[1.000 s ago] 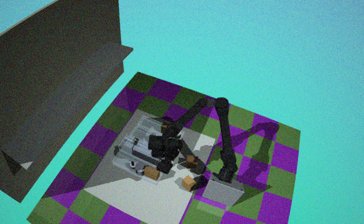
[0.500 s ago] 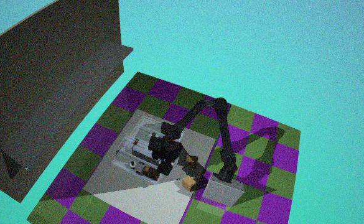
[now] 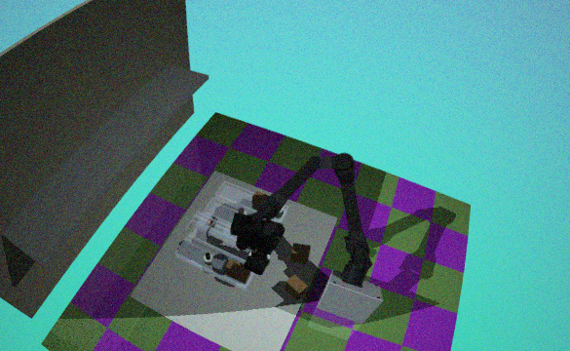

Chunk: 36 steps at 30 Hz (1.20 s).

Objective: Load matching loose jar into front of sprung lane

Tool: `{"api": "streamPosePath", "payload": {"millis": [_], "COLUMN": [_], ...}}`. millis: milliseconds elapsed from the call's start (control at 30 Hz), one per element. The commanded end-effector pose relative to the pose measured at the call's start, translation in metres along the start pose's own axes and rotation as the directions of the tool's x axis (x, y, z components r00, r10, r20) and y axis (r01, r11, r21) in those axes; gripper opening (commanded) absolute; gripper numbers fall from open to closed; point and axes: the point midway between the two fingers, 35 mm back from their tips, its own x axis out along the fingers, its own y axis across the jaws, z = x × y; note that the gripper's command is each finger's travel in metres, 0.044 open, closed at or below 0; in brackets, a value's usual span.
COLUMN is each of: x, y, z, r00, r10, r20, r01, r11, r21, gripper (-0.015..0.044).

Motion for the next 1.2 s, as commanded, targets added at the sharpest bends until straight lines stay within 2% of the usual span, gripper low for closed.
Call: {"api": "streamPosePath", "payload": {"millis": [0, 1167], "x": [0.000, 0.001], "y": [0.000, 0.000], "z": [0.003, 0.021], "r00": [1.000, 1.000], "r10": [-0.003, -0.003], "r20": [0.001, 0.002], "r01": [0.003, 0.003], "r11": [1.000, 1.000], "r21": [-0.003, -0.003], "gripper": [0.0000, 0.0000]}}
